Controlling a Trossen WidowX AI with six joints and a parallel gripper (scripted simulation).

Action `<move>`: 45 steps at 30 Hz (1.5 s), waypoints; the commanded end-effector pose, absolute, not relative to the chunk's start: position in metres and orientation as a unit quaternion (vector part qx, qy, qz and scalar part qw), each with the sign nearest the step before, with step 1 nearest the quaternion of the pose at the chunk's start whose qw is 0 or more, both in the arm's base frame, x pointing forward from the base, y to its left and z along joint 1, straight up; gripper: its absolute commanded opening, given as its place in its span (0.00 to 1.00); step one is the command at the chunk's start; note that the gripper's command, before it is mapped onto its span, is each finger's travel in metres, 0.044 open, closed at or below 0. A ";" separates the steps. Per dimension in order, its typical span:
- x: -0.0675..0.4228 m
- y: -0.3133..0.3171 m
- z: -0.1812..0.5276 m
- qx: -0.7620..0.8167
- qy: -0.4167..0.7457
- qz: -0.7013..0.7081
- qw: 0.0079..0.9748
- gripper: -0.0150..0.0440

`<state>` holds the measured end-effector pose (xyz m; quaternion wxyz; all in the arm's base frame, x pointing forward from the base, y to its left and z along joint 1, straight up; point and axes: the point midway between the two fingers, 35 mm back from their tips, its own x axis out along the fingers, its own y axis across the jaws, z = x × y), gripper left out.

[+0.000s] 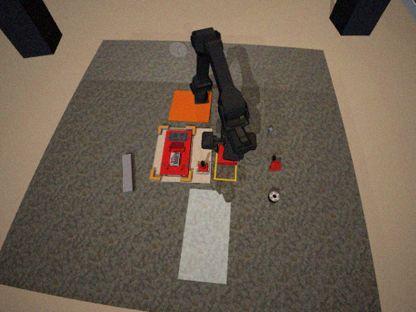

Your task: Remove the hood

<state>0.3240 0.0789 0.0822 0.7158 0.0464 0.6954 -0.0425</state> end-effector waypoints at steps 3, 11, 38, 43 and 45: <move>0.323 0.078 0.078 0.047 0.696 -0.044 0.715 0.25; 0.323 0.078 0.072 0.047 0.696 -0.044 0.715 0.25; 0.322 0.078 0.058 0.047 0.696 -0.044 0.715 0.25; 0.322 0.078 0.055 0.047 0.696 -0.044 0.715 0.25; 0.322 0.078 0.054 0.047 0.696 -0.044 0.715 0.25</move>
